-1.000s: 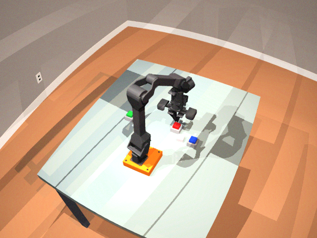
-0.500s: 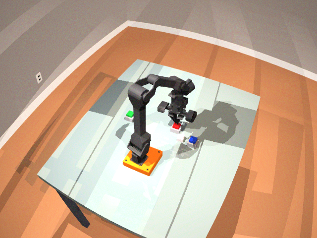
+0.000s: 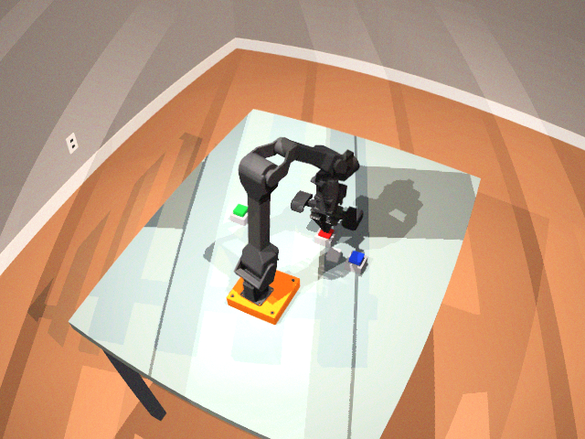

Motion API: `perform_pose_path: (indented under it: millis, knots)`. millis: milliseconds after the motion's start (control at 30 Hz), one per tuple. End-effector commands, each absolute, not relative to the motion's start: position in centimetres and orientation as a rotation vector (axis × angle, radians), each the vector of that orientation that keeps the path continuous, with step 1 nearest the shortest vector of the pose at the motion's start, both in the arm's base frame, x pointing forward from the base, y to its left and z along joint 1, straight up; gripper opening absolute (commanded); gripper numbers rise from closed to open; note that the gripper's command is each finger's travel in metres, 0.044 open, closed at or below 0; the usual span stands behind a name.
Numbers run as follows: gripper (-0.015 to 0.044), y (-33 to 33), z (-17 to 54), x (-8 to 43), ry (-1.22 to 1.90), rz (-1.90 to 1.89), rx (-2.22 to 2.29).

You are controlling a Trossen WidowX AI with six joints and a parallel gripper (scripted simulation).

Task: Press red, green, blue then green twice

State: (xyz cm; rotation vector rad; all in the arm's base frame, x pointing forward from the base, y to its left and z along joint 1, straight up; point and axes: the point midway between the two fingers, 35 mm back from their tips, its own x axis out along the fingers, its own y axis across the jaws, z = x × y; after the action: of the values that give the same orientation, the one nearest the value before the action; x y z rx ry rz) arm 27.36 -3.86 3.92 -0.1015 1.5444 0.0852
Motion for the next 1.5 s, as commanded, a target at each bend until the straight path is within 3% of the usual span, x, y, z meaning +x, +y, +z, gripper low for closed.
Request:
perform_pose_path:
  millis: [0,400,667,833,1000,1467]
  knots:
    - [0.002,-3.8,3.8,27.3,1.544,0.086,-0.094]
    - [0.002,-3.9,4.1,27.4,1.544,0.085,-0.101]
    - [0.002,-3.8,7.4,27.3,1.544,0.086,-0.094]
    - [0.002,-3.8,13.1,27.2,1.544,0.086,-0.094]
    - [0.002,-3.5,13.3,27.2,1.543,0.085,-0.093]
    - [0.002,14.4,13.4,25.3,1.547,0.096,-0.068]
